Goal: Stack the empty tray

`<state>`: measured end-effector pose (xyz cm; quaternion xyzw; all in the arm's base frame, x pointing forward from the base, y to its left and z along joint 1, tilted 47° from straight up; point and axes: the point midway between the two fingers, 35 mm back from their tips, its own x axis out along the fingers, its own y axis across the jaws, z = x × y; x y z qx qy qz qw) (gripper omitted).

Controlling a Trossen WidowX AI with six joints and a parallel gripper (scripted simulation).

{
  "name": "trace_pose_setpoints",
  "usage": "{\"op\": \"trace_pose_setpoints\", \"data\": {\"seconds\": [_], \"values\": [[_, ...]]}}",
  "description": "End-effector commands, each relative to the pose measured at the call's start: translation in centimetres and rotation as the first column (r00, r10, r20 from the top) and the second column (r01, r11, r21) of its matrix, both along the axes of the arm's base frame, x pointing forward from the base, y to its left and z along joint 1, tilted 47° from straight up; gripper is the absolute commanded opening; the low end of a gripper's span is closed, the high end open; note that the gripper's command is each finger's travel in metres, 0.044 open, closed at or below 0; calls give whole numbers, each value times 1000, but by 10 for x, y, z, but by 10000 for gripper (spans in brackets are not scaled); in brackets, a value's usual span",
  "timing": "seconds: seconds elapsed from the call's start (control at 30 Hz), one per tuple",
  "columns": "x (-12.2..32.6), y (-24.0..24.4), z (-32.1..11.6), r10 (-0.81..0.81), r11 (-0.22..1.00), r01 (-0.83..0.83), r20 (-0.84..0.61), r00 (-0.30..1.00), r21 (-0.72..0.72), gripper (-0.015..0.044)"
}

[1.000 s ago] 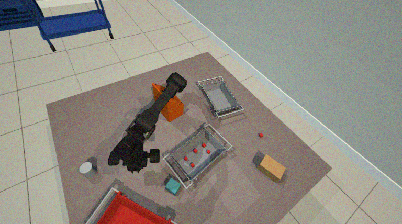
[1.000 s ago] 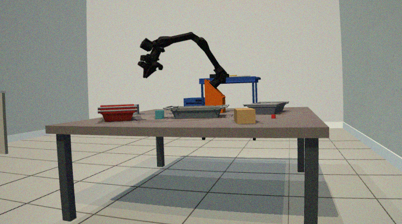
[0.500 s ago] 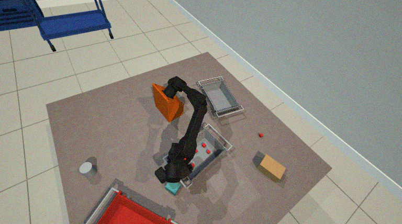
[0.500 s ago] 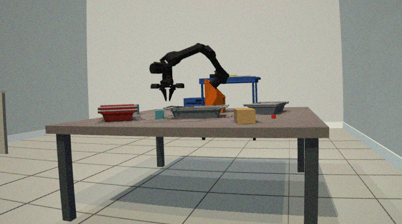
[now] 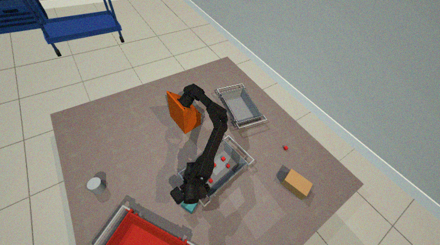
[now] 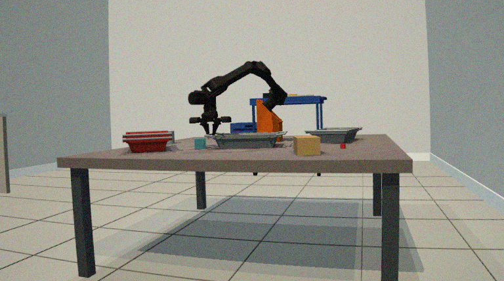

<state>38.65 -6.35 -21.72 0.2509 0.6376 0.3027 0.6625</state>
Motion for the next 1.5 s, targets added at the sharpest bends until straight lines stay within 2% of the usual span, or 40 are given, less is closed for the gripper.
{"op": "trace_pose_setpoints", "data": {"seconds": [0.0,0.53,1.1,1.47], "values": [[-2,2,-5,-13,1000,13,-3,1000,7,83],[-4,-2,40,-13,1000,13,-4,1000,7,83],[-7,44,58,-13,1000,13,-5,1000,10,83],[-10,11,82,-13,1000,13,-5,1000,8,83]]}}
